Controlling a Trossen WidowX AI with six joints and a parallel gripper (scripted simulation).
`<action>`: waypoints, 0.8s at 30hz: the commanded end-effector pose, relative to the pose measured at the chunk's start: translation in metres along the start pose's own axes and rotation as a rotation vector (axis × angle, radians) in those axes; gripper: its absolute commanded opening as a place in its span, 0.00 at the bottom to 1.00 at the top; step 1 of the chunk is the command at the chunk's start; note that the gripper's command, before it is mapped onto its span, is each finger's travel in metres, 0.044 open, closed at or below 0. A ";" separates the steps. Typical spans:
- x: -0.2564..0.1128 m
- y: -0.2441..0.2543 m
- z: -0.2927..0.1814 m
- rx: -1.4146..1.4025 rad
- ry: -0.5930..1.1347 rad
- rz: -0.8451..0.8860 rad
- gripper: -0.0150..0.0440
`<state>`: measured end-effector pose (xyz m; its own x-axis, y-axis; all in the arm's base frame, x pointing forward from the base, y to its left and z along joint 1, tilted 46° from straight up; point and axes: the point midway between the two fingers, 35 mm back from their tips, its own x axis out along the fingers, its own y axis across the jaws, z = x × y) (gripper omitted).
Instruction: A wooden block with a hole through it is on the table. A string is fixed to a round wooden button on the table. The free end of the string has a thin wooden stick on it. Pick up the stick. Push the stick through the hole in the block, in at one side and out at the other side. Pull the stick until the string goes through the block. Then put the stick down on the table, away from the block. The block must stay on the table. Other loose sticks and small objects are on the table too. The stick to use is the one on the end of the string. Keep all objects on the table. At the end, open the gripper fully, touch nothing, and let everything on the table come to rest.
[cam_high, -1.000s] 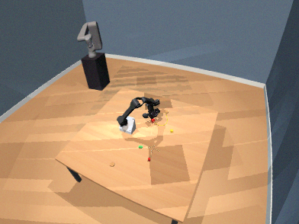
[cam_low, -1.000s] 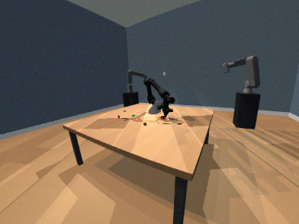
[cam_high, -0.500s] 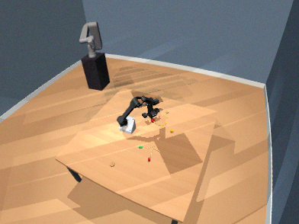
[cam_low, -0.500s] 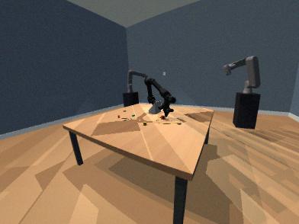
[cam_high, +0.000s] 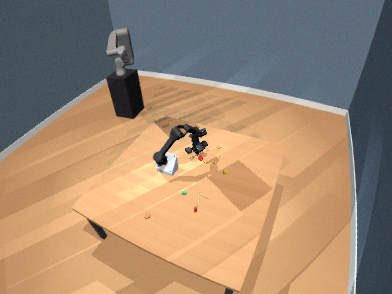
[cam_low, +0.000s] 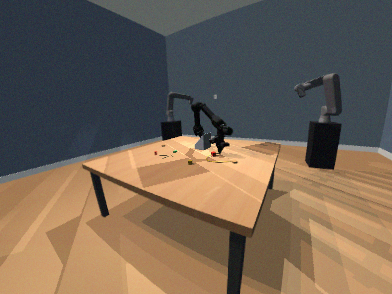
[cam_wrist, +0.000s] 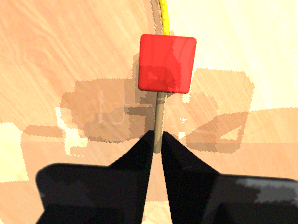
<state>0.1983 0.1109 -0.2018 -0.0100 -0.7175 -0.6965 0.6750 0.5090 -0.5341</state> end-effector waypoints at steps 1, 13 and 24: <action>0.001 -0.001 -0.007 0.001 0.004 -0.001 0.25; -0.001 -0.001 -0.022 0.001 0.005 0.010 0.25; -0.002 -0.001 -0.035 -0.014 0.009 0.020 0.25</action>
<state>0.1762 0.1277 -0.2135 0.0004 -0.7037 -0.7105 0.6665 0.5298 -0.5244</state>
